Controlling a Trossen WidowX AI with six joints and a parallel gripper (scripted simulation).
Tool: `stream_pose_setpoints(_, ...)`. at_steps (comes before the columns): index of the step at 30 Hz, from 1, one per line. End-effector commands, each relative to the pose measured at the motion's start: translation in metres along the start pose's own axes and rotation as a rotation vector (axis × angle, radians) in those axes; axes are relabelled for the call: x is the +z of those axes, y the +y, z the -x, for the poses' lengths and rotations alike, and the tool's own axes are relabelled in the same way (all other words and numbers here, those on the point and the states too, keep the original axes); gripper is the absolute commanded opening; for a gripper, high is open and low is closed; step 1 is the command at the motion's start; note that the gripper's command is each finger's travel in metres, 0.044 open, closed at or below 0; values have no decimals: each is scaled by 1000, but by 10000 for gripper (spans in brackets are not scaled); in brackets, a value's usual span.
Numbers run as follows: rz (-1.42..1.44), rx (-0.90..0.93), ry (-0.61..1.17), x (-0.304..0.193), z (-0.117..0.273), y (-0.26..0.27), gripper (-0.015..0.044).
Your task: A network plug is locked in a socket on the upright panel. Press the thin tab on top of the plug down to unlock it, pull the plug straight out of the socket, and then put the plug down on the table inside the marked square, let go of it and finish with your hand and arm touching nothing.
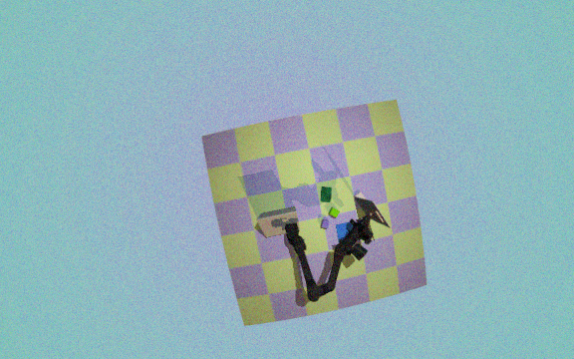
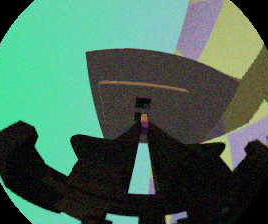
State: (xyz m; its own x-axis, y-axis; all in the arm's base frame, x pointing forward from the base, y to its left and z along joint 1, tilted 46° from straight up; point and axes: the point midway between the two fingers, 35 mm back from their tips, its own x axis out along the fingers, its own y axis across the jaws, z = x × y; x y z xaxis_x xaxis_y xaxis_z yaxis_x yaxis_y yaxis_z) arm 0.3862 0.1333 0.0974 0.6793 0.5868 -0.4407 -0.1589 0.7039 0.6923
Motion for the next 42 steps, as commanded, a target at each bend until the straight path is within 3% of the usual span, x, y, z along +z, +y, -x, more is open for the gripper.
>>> stream_pose_setpoints(1, -1, -1, 0, -1, 3, -1, 0)
stream_pose_setpoints(42, -1, -2, 1, -3, 26, -1, 0)
